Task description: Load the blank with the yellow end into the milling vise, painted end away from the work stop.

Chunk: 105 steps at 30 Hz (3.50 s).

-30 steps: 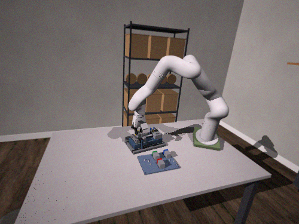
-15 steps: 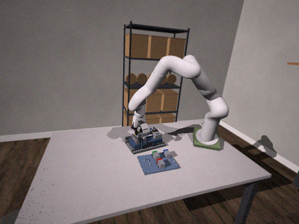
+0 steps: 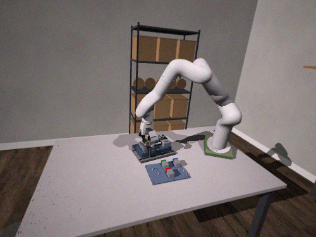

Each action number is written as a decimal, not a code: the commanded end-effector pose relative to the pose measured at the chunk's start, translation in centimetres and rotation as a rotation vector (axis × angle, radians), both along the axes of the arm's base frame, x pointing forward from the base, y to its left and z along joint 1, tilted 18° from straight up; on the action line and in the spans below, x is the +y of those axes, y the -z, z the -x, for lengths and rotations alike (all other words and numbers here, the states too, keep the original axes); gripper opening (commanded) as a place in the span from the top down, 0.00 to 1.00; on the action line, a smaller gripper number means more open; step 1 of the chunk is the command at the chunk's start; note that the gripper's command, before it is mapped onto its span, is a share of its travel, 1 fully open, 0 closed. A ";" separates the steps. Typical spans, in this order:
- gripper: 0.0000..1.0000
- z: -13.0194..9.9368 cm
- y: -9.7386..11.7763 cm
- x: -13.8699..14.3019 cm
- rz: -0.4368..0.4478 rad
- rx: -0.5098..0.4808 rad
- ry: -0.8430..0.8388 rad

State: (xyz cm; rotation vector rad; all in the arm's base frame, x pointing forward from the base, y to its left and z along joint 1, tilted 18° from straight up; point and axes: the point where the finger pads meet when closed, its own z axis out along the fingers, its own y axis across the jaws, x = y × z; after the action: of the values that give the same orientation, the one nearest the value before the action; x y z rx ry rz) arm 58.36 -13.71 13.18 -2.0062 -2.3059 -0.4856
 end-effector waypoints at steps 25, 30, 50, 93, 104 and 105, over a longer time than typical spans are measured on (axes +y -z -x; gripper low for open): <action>1.00 -0.1 0.2 0.0 0.001 -0.002 0.000; 1.00 -0.1 0.3 0.0 0.001 -0.002 0.000; 1.00 -0.3 0.2 0.3 0.001 -0.002 0.000; 1.00 -0.4 0.1 0.7 0.000 -0.002 0.000; 1.00 -0.4 0.1 0.7 0.001 -0.002 0.000; 1.00 -0.4 0.1 0.7 0.001 -0.002 0.000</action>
State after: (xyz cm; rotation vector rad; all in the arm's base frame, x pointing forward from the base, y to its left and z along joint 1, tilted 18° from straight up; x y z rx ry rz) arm 58.73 -12.97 13.01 -2.0072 -2.3064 -0.4852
